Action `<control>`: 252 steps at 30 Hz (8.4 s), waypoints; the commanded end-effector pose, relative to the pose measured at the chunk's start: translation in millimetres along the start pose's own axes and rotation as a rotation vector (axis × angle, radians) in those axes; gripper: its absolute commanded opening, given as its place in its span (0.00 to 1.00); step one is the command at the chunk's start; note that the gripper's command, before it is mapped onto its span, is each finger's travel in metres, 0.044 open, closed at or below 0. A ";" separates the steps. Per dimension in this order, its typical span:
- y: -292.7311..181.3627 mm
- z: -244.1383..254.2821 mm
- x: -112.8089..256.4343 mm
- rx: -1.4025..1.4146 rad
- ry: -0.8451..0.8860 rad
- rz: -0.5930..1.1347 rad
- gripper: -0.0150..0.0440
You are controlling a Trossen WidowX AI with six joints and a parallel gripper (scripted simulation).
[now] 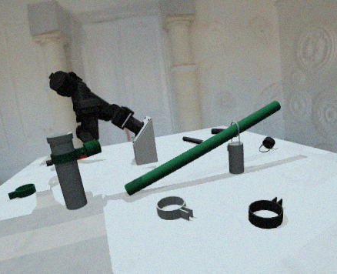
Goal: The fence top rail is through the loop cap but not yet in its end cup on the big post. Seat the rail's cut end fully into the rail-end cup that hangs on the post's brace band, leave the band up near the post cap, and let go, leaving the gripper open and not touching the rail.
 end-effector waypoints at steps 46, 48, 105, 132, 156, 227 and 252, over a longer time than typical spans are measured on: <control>4.4 0.4 -41.7 -0.037 0.004 0.025 0.25; 4.4 0.4 -41.7 -0.037 0.004 0.025 0.25; 16.2 -27.6 -59.2 -0.341 -0.028 0.198 0.25; 15.8 -25.9 -57.6 -0.330 -0.025 0.192 0.25; 39.5 -41.6 -43.7 -0.333 -0.022 0.185 1.00; 187.5 -109.1 4.6 -2.310 -0.087 0.234 1.00; 198.2 -113.8 -78.0 -3.387 -0.319 0.870 1.00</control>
Point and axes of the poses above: the point midway between the two fingers, 35 mm back from their tips, its own x axis back along the fingers, its own z axis across the jaws, y = z × x, the point moved 8 cm from there along x, back along the fingers, and after that the axes turned 10 degrees about -x, right-handed, at the moved point
